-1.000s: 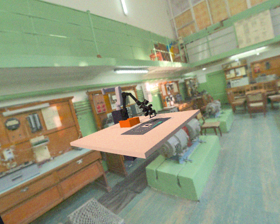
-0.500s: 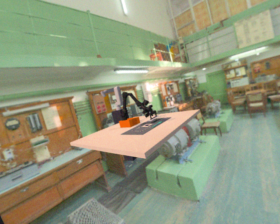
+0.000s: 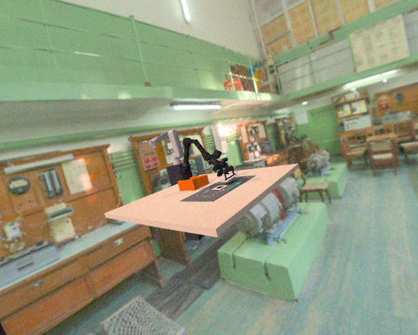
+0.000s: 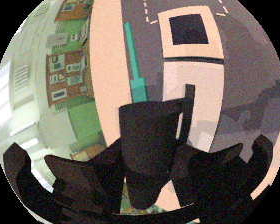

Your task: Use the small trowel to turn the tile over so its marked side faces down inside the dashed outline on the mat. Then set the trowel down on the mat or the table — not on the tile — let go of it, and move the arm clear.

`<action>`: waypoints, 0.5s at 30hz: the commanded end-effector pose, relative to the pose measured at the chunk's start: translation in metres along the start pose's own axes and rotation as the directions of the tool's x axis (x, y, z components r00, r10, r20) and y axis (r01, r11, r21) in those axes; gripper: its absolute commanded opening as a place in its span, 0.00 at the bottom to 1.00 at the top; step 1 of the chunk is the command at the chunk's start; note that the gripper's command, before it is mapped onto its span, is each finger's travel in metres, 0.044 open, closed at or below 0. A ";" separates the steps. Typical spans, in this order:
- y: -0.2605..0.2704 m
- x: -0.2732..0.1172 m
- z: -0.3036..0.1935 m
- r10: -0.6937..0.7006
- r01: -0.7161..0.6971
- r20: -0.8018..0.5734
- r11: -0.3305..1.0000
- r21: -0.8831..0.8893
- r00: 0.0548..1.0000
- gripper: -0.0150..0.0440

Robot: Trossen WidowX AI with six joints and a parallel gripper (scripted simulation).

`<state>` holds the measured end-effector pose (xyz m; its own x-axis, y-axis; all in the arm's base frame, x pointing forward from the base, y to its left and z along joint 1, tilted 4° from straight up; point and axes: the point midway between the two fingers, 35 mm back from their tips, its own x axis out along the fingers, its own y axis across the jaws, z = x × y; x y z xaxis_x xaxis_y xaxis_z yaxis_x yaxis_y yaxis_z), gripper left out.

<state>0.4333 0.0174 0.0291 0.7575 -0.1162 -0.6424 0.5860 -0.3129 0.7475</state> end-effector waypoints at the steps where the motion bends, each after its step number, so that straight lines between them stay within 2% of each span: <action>1: -0.001 0.005 -0.001 0.007 -0.007 -0.007 1.000 0.001 1.000 0.25; 15: -0.018 0.020 0.002 0.007 -0.007 -0.007 1.000 0.001 1.000 0.25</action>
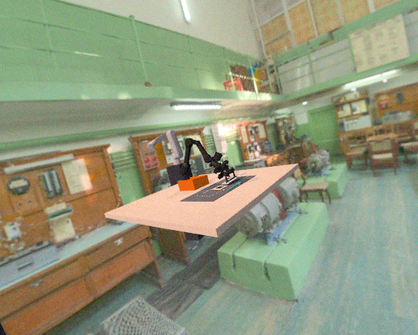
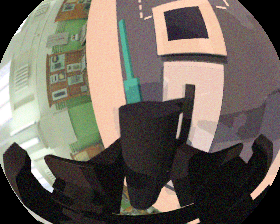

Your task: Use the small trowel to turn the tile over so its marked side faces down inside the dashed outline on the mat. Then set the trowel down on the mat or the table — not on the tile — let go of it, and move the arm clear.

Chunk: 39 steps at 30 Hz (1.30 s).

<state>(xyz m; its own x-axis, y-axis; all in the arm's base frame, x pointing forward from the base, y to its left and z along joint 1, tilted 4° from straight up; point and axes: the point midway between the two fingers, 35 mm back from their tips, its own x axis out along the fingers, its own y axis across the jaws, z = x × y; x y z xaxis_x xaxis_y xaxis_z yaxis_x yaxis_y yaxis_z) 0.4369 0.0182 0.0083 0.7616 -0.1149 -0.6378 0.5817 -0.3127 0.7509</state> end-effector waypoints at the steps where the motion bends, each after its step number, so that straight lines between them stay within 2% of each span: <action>1: -0.006 0.005 0.000 0.002 -0.002 -0.004 1.000 0.001 1.000 0.25; 39: -0.008 0.006 0.050 0.002 -0.002 -0.002 1.000 -0.002 1.000 0.25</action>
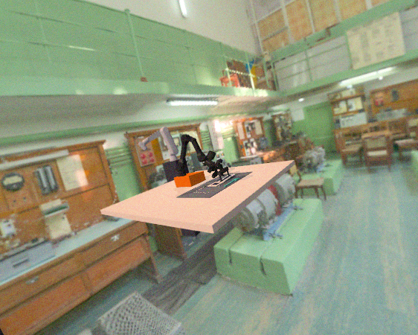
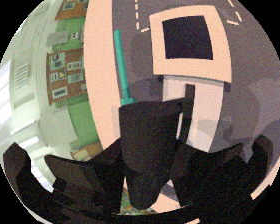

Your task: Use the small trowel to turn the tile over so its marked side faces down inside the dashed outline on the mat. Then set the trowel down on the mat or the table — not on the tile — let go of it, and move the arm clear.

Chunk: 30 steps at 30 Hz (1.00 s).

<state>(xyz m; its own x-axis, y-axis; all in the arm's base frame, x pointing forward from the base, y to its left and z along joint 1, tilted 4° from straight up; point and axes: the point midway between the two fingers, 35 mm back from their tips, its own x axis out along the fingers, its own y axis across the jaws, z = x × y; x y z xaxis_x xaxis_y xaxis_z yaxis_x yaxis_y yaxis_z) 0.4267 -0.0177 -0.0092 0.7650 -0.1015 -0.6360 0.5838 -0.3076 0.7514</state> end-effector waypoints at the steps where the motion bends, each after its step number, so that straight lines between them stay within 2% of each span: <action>1: 0.000 -0.002 0.010 0.002 -0.002 0.012 1.000 0.004 1.000 0.25; 10: 0.008 -0.008 0.004 0.005 0.001 0.077 0.997 -0.073 0.997 0.25; 30: 0.038 -0.033 0.029 0.005 0.001 0.080 0.997 -0.077 0.997 0.25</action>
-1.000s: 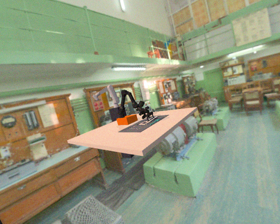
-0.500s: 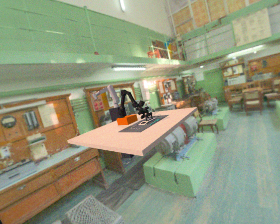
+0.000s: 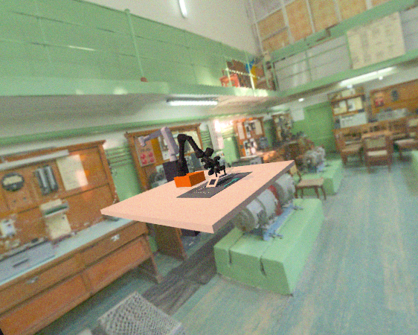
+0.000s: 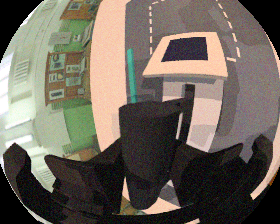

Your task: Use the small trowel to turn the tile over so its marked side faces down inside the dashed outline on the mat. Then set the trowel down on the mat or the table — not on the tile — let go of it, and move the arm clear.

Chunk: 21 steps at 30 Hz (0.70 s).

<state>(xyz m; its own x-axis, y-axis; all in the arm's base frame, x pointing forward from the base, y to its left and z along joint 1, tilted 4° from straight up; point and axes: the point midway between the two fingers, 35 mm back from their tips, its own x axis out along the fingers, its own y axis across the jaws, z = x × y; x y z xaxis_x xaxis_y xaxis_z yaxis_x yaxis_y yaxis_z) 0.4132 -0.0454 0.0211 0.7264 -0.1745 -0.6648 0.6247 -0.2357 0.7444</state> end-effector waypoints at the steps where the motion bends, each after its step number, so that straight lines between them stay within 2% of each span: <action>1: 0.015 -0.007 0.008 0.028 -0.028 -0.002 1.000 0.003 1.000 0.25; 21: 0.017 -0.009 0.056 0.028 -0.028 0.000 1.000 0.000 1.000 0.25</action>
<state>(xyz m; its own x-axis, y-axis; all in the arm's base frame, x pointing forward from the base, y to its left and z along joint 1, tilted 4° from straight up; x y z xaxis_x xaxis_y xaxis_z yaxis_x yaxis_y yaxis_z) 0.4027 -0.0936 0.0347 0.7341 -0.1816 -0.6543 0.6142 -0.2333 0.7539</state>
